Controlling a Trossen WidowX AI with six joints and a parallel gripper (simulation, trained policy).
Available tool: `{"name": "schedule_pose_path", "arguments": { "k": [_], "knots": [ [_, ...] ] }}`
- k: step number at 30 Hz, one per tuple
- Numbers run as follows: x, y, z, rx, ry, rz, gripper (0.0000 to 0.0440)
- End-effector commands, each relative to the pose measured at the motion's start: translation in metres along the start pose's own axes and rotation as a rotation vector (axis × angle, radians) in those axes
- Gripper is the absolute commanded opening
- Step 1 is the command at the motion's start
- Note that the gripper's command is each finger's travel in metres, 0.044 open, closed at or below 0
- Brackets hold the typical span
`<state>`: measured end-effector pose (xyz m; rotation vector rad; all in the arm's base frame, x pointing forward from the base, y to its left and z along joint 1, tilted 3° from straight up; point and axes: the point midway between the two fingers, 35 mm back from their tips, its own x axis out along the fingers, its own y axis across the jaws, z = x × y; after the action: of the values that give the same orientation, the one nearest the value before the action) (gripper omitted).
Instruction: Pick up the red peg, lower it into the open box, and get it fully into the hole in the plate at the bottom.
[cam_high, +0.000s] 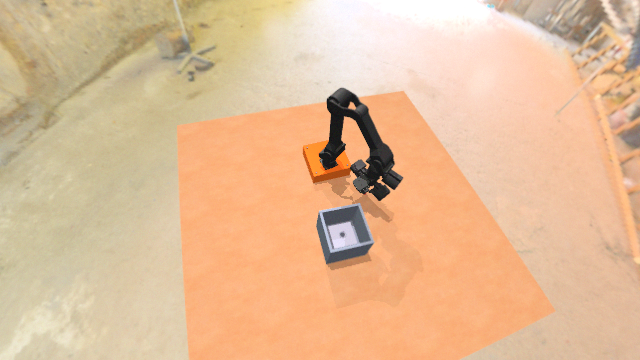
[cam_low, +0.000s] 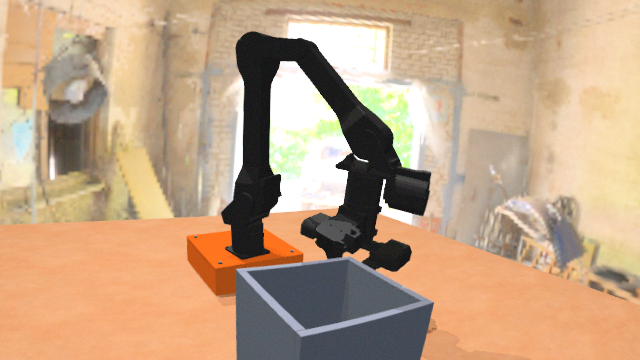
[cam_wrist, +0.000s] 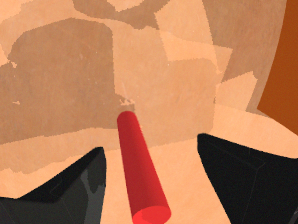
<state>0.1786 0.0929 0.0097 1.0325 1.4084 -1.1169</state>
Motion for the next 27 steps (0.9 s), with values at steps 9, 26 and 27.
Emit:
{"name": "schedule_pose_path", "arguments": {
  "k": [9, 26, 27],
  "knots": [
    [0.015, 0.008, -0.005, -0.053, 0.019, 0.008, 0.0000],
    [-0.030, 0.023, -0.007, -0.001, 0.074, 0.155, 0.0000],
    [-0.033, 0.024, -0.007, -0.001, 0.077, 0.165, 0.0000]
  ]
}}
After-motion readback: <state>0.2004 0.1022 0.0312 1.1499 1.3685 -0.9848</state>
